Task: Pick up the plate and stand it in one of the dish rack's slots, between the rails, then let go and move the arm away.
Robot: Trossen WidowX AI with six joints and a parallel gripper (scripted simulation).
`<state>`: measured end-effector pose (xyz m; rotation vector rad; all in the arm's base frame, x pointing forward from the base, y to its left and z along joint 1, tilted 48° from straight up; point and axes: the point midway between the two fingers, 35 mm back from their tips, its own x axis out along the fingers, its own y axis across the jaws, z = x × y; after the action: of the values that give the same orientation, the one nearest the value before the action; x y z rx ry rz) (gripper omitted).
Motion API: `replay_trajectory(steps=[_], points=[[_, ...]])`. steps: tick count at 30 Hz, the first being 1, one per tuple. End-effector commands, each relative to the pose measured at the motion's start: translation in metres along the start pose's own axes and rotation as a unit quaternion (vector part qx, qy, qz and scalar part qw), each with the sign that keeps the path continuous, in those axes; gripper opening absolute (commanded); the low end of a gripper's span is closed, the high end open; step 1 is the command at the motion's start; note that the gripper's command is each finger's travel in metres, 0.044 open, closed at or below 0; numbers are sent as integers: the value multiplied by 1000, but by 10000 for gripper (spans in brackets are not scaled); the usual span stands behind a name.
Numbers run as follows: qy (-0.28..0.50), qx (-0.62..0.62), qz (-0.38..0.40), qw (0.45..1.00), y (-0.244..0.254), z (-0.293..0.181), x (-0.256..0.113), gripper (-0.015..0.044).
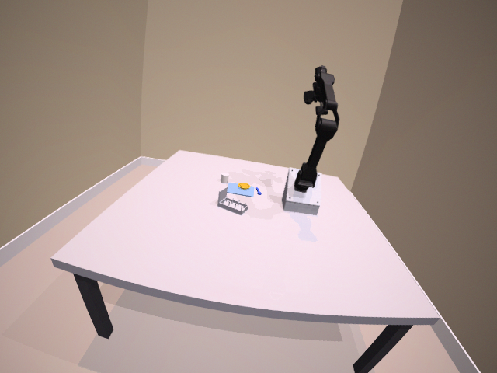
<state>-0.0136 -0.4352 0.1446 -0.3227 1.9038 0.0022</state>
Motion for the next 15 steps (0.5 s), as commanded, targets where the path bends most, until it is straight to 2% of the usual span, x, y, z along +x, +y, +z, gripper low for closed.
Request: replay_trajectory(steps=[1, 15], points=[[-48, -10, 26, 998, 4, 49, 12, 400], [-194, -27, 166, 966, 65, 227, 20, 400]])
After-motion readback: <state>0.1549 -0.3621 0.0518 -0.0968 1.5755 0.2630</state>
